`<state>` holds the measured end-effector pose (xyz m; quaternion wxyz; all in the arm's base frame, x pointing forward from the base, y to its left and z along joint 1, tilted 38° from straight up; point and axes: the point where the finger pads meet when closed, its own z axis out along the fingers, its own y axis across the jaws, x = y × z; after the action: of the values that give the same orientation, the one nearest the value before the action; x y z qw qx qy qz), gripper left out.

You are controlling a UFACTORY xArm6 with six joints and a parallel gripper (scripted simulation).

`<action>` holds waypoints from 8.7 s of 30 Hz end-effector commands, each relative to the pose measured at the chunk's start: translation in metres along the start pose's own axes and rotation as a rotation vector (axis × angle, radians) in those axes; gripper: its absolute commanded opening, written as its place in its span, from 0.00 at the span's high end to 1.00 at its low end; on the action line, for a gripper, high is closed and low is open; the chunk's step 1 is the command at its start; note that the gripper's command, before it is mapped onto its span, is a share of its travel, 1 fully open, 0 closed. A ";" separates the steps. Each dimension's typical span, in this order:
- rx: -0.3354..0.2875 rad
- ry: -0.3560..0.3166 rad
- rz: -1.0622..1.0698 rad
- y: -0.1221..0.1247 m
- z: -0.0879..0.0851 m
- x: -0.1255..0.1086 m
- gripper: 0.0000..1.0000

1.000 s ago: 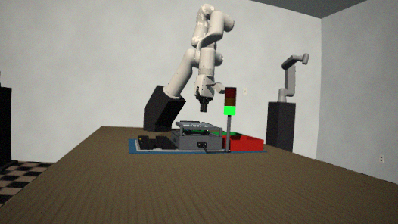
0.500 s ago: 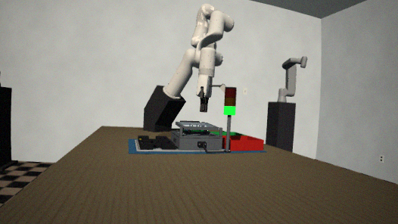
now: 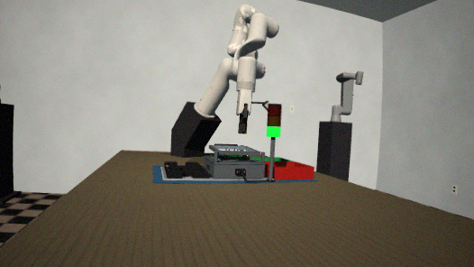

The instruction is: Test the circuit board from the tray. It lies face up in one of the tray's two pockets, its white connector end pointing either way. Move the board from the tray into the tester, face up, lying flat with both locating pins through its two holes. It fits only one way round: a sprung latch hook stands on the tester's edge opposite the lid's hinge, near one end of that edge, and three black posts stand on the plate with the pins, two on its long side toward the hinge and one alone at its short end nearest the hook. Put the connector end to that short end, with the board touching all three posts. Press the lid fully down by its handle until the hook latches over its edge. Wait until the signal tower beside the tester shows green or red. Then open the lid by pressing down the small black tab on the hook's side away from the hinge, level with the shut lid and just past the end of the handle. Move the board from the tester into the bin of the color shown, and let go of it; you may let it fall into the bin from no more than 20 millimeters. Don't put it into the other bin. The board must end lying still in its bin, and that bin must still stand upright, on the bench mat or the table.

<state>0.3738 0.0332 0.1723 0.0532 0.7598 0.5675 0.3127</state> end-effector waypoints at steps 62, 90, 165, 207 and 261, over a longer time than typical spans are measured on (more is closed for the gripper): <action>-0.008 0.023 -0.194 0.001 0.000 -0.002 0.73; -0.008 0.023 -0.194 0.012 0.002 -0.063 0.73; -0.008 0.023 -0.194 0.013 0.050 -0.062 0.73; -0.008 0.023 -0.194 0.013 0.066 -0.061 1.00; -0.008 0.023 -0.194 0.014 0.055 -0.061 1.00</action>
<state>0.4052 -0.0105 0.1059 0.0786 0.6976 0.6379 0.3167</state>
